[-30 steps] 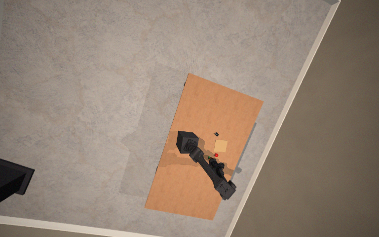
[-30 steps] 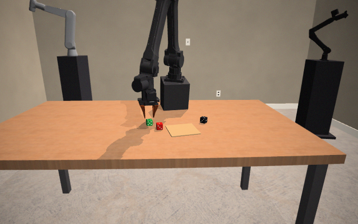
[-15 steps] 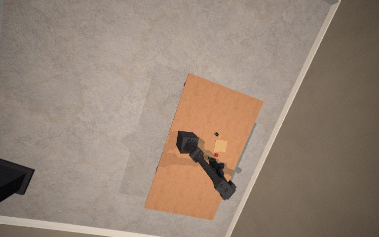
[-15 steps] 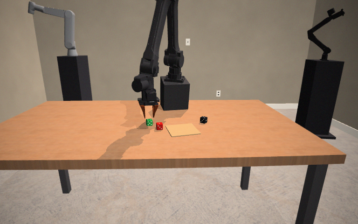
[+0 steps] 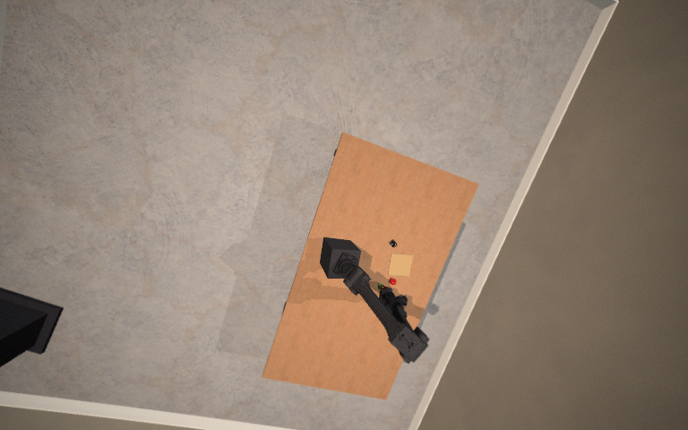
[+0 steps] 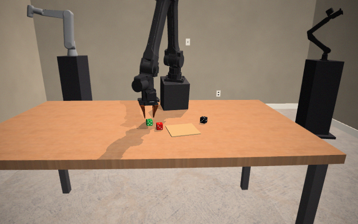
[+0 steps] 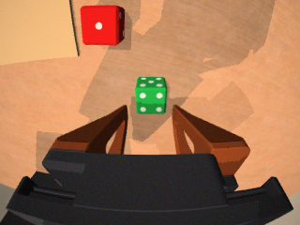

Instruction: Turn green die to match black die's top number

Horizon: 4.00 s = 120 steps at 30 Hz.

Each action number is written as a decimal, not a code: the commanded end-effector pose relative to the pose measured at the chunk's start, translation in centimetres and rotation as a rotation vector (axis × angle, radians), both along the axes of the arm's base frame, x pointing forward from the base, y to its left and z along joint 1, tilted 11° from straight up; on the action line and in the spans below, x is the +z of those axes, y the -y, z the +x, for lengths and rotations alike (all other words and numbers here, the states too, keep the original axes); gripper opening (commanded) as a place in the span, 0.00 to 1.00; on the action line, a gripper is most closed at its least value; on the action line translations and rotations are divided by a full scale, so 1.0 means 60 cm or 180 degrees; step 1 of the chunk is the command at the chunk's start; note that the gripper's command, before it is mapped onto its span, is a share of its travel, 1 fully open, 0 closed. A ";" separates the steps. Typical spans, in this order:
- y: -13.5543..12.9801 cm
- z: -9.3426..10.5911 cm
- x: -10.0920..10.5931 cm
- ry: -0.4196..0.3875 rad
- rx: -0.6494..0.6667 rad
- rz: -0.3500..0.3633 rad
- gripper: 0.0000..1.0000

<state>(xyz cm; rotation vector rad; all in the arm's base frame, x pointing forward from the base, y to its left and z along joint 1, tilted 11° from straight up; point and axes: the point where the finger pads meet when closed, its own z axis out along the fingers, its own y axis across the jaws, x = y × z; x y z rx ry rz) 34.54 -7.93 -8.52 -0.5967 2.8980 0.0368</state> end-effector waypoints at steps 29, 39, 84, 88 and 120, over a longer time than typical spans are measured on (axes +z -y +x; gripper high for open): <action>0.003 0.032 -0.009 0.0097 -0.0020 -0.0022 0.44; -0.003 0.035 -0.043 0.0086 -0.0002 -0.0019 0.44; -0.004 0.026 -0.052 0.0051 -0.0011 -0.0011 0.44; -0.004 0.026 -0.052 0.0052 -0.0009 -0.0010 0.25; -0.004 0.027 -0.046 0.0062 -0.0009 -0.0012 0.25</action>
